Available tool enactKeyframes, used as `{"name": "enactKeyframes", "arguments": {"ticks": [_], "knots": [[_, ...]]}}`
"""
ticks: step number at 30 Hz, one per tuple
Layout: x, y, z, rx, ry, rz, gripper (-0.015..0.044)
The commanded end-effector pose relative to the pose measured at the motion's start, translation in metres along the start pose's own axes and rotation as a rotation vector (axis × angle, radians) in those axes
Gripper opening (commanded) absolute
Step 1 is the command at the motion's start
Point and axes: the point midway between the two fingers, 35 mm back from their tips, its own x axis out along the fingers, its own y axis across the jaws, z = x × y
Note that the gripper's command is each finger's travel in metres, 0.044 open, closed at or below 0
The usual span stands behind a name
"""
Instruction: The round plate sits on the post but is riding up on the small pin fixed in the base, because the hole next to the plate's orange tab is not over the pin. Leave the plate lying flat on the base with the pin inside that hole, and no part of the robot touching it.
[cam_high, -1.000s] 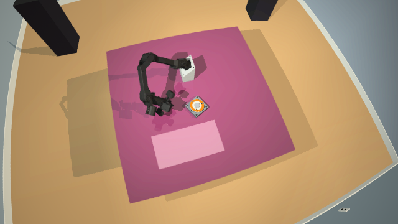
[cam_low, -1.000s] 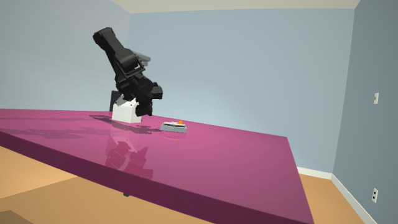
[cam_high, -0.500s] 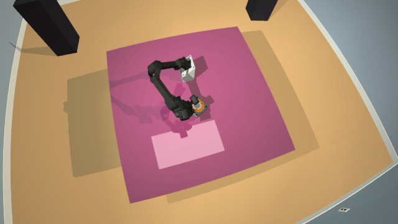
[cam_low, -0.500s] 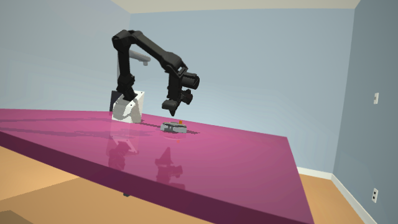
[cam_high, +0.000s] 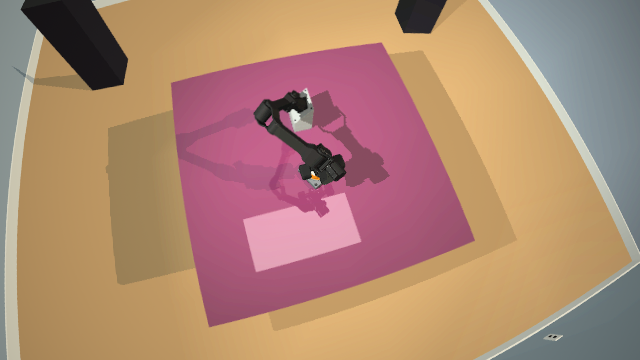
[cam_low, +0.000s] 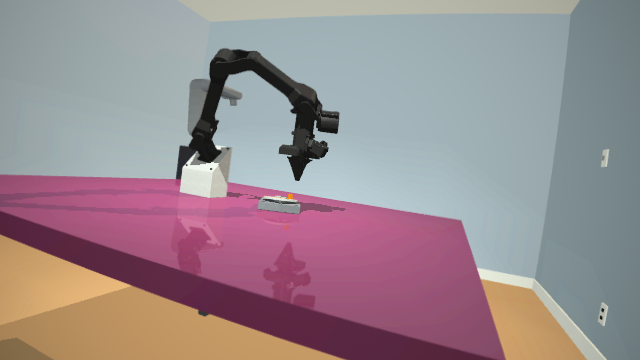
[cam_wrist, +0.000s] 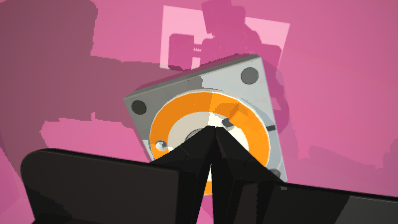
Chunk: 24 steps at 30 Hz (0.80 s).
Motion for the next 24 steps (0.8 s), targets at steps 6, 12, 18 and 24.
{"name": "enactKeyframes", "arguments": {"ticks": [6,12,18,24], "knots": [[0.022,-0.001,0.003,0.029,-0.005,-0.017,0.0],[0.05,-0.003,0.003,0.029,-0.005,-0.019,0.0],[0.05,-0.004,0.002,0.029,-0.005,-0.02,0.0],[0.05,-0.013,-0.001,0.029,-0.005,-0.02,0.0]]}}
